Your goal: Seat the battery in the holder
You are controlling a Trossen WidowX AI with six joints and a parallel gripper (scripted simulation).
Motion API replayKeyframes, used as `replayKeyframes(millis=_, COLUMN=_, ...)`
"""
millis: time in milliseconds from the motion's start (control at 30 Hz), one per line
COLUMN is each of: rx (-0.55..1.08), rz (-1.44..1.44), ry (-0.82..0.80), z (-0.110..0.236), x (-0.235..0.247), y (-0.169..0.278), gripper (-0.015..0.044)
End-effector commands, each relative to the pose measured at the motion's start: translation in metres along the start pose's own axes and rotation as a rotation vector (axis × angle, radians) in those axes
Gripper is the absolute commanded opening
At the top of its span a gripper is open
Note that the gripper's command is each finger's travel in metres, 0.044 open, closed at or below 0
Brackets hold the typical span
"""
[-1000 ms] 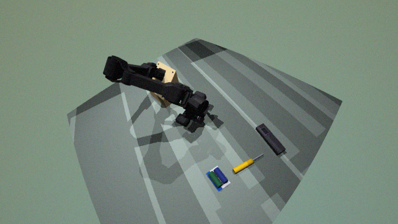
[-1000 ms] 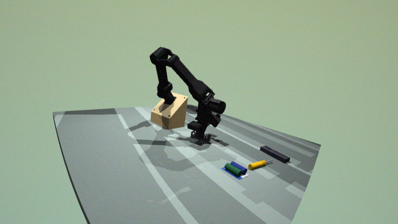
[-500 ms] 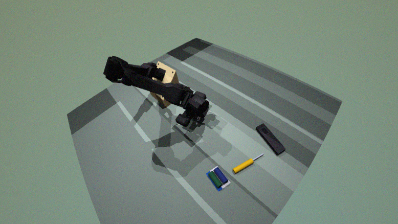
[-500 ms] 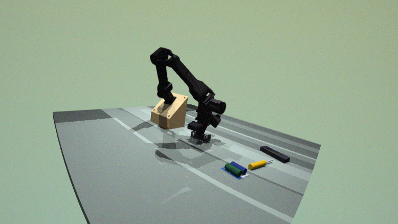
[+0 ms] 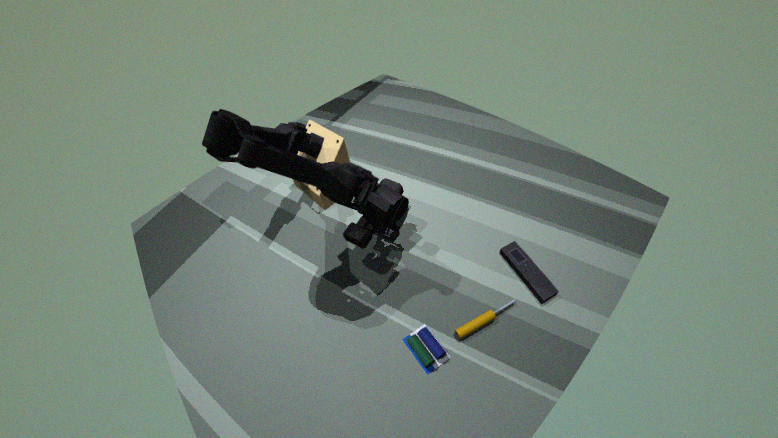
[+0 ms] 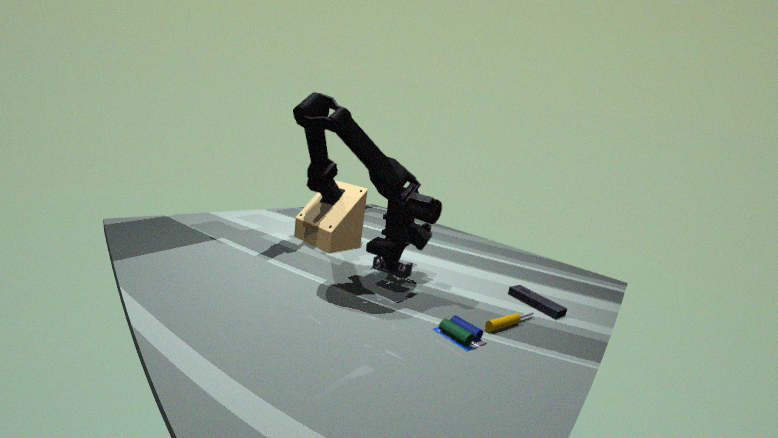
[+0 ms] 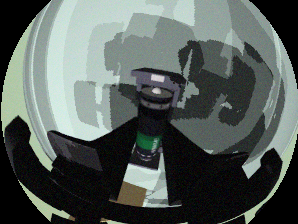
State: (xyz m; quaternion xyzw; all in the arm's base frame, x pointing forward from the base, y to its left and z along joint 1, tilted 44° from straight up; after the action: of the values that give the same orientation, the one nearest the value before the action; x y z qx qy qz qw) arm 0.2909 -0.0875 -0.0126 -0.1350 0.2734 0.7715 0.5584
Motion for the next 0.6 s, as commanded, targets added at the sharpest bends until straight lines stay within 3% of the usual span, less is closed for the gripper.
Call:
replayKeyframes(millis=0, rx=0.013, rz=-0.001, ry=-0.003, z=-0.002, x=0.0, y=0.001, gripper=0.0081)
replayKeyframes(millis=567, rx=0.006, rz=-0.003, ry=-0.002, z=-0.001, x=-0.004, y=-0.011, gripper=0.0081)
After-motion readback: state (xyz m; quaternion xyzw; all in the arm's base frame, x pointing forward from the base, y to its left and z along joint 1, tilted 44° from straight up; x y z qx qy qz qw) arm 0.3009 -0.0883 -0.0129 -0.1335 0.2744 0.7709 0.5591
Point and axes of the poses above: the point midway between the two fingers, 35 mm back from their tips, its own z axis back along the fingers, its own x axis across the jaws, y = z × x, the point moved 4 cm from there along z, back along the fingers, and after that the axes turned 12 degrees about z, right-handed, at the moved point
